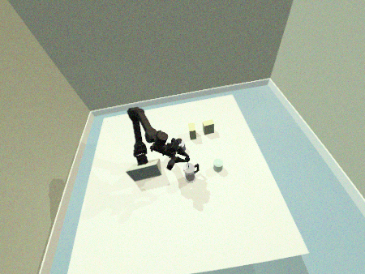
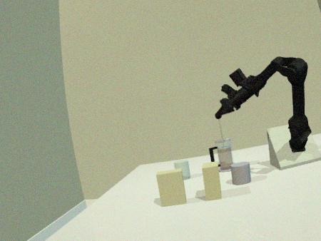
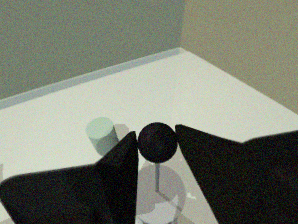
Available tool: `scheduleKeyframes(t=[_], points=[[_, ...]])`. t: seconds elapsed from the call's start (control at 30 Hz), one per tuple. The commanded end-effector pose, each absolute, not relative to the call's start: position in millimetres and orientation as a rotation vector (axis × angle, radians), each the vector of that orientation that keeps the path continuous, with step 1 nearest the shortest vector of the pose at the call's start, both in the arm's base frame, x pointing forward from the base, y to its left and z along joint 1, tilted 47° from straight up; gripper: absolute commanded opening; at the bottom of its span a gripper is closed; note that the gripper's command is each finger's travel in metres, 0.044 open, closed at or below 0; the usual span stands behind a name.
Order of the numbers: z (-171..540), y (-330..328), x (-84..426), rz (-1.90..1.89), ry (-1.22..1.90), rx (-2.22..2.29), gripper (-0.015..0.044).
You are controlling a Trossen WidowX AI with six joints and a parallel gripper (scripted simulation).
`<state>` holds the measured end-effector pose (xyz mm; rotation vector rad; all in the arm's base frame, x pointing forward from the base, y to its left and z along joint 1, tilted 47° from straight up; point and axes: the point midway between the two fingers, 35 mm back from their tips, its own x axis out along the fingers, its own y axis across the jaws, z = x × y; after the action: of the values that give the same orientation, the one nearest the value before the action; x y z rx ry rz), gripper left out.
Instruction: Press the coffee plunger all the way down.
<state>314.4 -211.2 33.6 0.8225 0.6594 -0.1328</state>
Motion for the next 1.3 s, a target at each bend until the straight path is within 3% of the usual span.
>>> scheduleKeyframes(t=[0.0,1.27], points=[[15.4,-193.6,311.9,-0.122,0.707,0.849,0.0124],[-28.8,-153.9,319.1,-0.121,0.703,0.852,0.0124]])
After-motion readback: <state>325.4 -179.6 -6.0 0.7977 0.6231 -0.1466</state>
